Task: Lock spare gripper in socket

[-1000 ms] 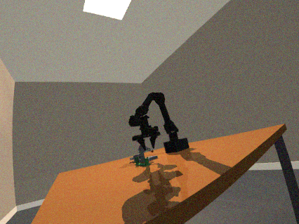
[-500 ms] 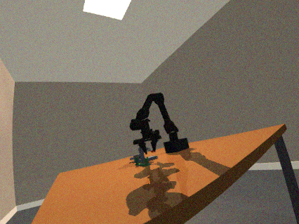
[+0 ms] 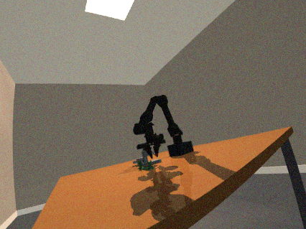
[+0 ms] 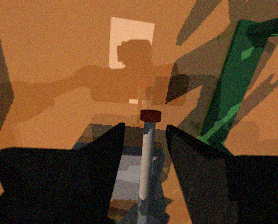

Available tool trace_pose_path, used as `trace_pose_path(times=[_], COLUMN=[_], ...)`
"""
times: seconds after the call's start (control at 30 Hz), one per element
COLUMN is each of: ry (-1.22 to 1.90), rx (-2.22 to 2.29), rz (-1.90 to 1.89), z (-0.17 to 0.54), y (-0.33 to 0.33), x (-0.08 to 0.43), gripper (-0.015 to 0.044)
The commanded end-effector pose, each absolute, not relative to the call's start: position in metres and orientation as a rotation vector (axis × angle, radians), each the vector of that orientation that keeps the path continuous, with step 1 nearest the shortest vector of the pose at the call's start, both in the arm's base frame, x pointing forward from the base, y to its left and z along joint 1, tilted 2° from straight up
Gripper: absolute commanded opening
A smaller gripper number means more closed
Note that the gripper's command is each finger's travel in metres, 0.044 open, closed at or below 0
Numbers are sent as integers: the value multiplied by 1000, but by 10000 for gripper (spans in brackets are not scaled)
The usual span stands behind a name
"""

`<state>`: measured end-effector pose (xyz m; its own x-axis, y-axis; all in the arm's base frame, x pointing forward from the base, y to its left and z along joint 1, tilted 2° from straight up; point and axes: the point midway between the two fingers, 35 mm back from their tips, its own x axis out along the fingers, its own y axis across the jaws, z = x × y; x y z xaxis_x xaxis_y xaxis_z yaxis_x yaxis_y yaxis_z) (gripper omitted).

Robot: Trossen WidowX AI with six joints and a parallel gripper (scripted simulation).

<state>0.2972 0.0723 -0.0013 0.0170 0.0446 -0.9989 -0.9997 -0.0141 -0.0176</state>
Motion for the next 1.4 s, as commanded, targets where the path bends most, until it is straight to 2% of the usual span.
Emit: trace_pose_path(times=[0.0, 0.1, 0.17, 1.37], ry=[1162, 1162, 1162, 987], rx=[-1195, -1195, -1195, -946], rz=[1223, 1223, 1223, 1313], z=[-2, -2, -2, 13], y=[72, 72, 72, 82], x=[297, 297, 297, 300], gripper=[90, 11, 0, 0])
